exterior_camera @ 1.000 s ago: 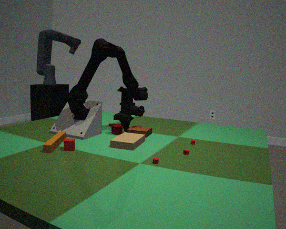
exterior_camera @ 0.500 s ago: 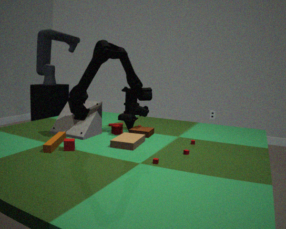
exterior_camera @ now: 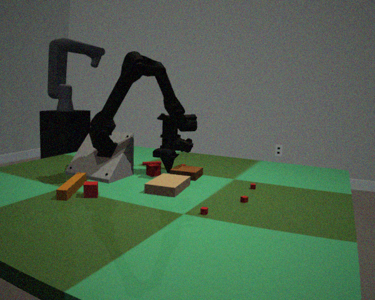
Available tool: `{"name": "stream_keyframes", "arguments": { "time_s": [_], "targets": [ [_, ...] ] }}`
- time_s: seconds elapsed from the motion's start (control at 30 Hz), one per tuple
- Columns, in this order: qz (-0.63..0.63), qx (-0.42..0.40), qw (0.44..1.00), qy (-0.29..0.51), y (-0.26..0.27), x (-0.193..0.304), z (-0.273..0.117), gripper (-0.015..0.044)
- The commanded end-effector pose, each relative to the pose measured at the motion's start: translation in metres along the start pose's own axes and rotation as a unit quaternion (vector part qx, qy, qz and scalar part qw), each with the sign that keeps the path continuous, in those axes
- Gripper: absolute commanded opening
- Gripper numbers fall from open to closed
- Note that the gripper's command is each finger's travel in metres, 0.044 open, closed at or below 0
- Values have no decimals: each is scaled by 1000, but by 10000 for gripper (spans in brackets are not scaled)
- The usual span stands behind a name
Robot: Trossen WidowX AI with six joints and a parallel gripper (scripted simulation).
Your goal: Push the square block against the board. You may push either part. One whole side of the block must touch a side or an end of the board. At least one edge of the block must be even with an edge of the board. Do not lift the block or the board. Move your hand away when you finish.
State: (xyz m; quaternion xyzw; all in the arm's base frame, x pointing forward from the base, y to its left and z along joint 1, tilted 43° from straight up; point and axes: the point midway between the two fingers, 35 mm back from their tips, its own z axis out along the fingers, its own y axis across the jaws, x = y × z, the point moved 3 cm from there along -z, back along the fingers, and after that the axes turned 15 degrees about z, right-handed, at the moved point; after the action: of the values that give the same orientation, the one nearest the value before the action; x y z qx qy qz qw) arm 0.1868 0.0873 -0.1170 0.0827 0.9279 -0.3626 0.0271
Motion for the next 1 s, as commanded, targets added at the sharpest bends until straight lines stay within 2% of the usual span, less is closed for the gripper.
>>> {"name": "stream_keyframes", "arguments": {
  "time_s": [0.0, 0.63, 0.7, 0.8, 0.97],
  "targets": [
    [1, -1, 1000, 2, -2, 7, 0, 0],
    [1, 0, 1000, 3, -10, 36, 1, 0],
    [-1, 0, 1000, 1, -8, 30, -11, 0],
    [0, -1, 1000, 3, -8, 31, -52, 0],
    [1, -1, 1000, 3, -9, 31, -55, 0]
  ]
}}
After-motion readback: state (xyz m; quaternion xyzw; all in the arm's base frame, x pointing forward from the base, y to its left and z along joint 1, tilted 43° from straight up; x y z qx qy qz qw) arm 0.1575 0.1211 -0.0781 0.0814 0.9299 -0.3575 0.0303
